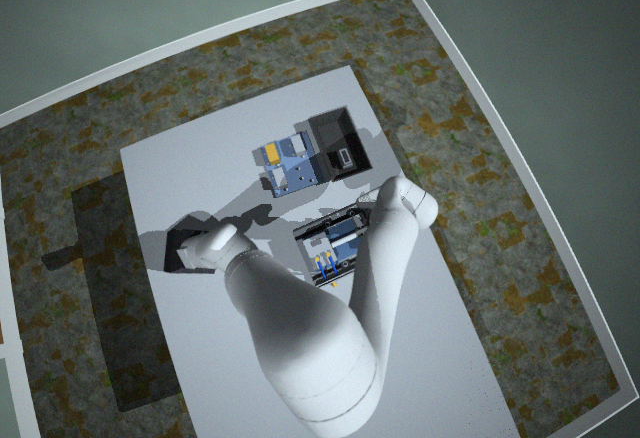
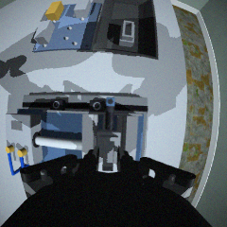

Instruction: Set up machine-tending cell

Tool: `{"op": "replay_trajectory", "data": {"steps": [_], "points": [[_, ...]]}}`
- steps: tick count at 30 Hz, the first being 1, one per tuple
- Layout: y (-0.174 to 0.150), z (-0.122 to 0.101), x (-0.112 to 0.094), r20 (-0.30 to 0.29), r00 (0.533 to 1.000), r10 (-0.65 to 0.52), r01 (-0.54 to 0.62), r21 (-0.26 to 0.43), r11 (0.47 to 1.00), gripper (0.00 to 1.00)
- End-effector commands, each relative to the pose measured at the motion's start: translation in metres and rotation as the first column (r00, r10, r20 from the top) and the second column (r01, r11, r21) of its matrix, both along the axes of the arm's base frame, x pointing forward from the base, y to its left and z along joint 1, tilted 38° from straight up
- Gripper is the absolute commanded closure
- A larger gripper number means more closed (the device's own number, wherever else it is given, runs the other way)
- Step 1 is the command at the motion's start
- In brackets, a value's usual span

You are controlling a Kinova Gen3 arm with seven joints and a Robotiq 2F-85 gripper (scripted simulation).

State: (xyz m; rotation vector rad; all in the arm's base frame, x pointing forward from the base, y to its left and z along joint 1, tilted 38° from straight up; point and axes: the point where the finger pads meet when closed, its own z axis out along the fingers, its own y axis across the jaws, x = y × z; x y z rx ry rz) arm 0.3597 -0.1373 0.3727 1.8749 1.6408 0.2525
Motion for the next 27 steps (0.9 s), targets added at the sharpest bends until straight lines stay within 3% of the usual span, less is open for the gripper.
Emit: {"op": "replay_trajectory", "data": {"steps": [1,27], "points": [[0.0,0.001,0.0,0.001,1.0,0.0,0.0,0.0,1.0,1.0],[0.012,0.03,-0.019,0.001,1.0,0.0,0.0,0.0,1.0,1.0]]}}
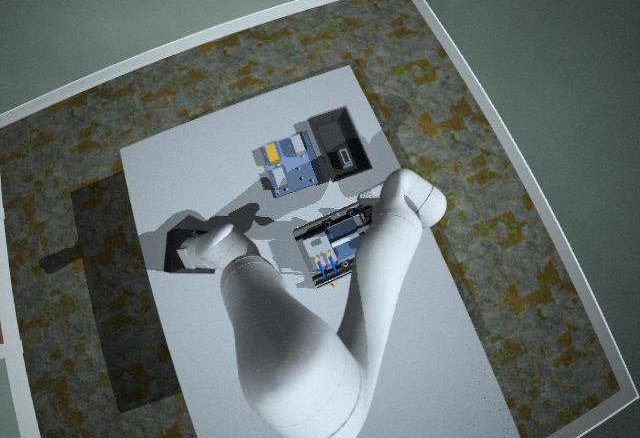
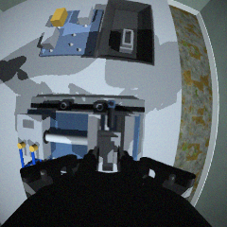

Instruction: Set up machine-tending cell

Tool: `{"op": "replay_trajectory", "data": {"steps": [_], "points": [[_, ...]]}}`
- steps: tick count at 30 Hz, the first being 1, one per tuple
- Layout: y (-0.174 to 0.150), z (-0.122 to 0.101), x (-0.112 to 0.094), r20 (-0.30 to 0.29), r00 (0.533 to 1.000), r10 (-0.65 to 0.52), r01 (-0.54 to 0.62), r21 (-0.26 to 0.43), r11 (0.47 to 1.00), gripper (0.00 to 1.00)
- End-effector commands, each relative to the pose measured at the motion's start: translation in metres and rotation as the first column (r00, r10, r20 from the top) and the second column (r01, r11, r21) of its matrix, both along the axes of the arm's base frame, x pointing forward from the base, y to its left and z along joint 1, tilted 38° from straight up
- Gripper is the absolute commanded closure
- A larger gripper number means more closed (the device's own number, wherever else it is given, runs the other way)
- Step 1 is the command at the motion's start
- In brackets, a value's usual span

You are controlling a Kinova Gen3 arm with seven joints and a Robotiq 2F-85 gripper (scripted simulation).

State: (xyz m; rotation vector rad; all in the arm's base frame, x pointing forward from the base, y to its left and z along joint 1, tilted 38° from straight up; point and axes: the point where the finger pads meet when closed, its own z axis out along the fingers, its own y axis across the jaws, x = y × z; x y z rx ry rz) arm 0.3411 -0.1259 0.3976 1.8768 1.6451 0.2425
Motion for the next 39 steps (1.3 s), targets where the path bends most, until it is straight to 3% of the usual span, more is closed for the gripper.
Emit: {"op": "replay_trajectory", "data": {"steps": [1,24,39], "points": [[0.001,0.006,-0.002,0.009,1.0,0.001,-0.001,0.003,1.0,1.0],[0.004,0.011,-0.005,0.009,1.0,0.001,-0.001,0.002,1.0,1.0],[0.018,0.014,0.006,0.008,1.0,-0.005,0.005,-0.006,1.0,1.0]]}}
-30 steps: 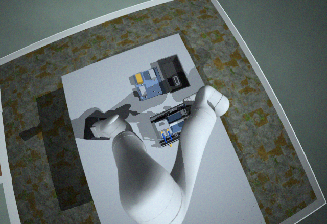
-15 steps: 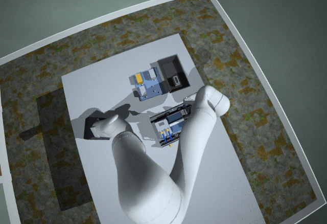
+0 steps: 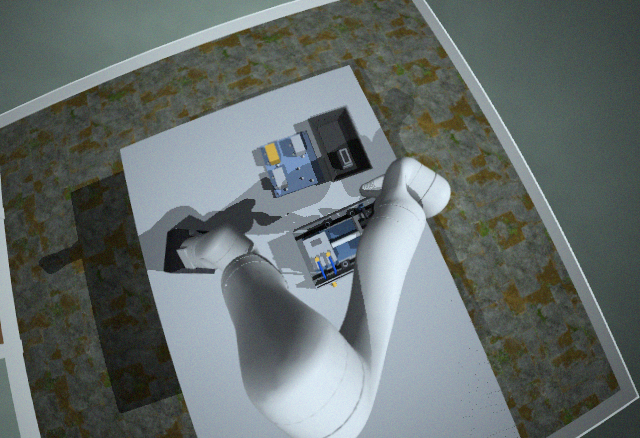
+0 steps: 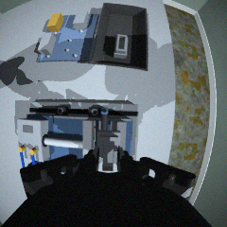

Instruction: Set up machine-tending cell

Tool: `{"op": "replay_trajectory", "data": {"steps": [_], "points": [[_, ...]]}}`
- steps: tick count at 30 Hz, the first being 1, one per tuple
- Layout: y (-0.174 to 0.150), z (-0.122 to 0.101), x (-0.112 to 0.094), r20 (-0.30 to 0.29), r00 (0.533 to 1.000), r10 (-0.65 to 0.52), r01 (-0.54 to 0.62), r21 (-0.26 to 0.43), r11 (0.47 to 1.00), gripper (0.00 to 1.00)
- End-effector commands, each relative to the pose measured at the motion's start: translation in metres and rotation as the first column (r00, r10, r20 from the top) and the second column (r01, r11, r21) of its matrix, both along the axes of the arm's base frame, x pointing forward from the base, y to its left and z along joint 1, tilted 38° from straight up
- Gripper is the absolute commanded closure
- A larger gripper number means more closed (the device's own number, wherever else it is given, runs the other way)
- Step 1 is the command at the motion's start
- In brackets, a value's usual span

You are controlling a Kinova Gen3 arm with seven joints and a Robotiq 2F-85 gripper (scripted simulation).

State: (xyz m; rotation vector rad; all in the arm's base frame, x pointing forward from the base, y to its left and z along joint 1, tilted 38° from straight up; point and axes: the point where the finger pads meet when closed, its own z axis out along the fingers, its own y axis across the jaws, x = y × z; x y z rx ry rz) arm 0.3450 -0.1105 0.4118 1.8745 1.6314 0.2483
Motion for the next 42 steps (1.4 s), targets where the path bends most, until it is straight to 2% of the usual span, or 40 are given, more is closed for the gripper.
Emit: {"op": "replay_trajectory", "data": {"steps": [1,16,31,33,42], "points": [[0.004,0.0,0.004,-0.003,1.0,0.0,0.0,-0.005,1.0,1.0],[0.05,0.003,0.034,-0.001,1.0,-0.013,0.013,-0.023,1.0,1.0],[0.14,-0.008,0.075,0.011,1.0,-0.024,0.025,-0.029,0.999,1.0],[0.14,-0.008,0.075,0.011,1.0,-0.024,0.025,-0.029,0.999,1.0],[0.202,-0.024,0.091,0.019,0.999,-0.029,0.03,-0.015,0.999,1.0]]}}
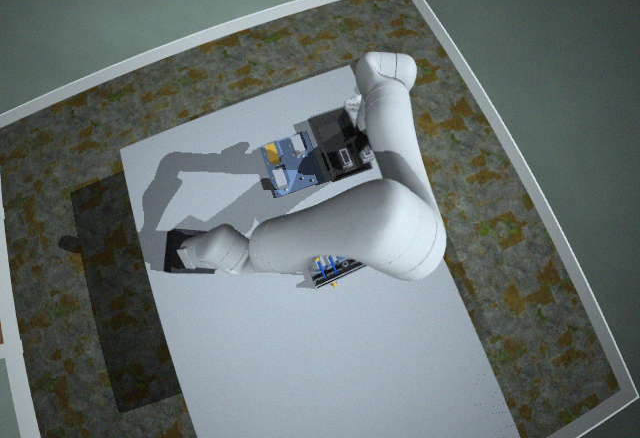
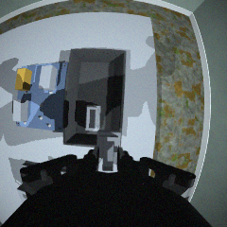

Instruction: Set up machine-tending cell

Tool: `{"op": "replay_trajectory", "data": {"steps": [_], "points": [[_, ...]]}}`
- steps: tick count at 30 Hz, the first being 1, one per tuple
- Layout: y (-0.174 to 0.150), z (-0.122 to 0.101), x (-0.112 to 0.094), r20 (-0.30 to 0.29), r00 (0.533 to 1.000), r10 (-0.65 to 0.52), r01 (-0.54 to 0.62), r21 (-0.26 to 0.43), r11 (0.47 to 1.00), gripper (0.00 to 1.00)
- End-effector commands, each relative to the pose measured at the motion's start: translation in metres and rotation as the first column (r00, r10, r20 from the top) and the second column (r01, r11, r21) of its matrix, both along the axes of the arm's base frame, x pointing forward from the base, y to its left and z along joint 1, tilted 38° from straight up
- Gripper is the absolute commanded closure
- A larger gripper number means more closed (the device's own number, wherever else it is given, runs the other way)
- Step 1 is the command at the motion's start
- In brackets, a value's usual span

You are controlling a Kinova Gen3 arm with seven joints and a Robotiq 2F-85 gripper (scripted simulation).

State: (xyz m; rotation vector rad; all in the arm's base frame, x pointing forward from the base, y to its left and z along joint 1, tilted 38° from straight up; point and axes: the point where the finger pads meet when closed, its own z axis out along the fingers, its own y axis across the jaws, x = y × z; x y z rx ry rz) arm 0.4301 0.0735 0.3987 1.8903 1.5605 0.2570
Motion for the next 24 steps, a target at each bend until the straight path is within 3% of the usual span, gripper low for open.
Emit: {"op": "replay_trajectory", "data": {"steps": [1,6,24], "points": [[0.024,-0.013,0.007,-0.018,1.0,0.016,-0.016,-0.008,1.0,1.0],[0.055,-0.024,0.011,-0.015,1.0,0.013,-0.013,0.004,1.0,1.0],[0.118,-0.049,0.012,-0.015,1.0,0.005,-0.004,0.037,0.999,1.0]]}}
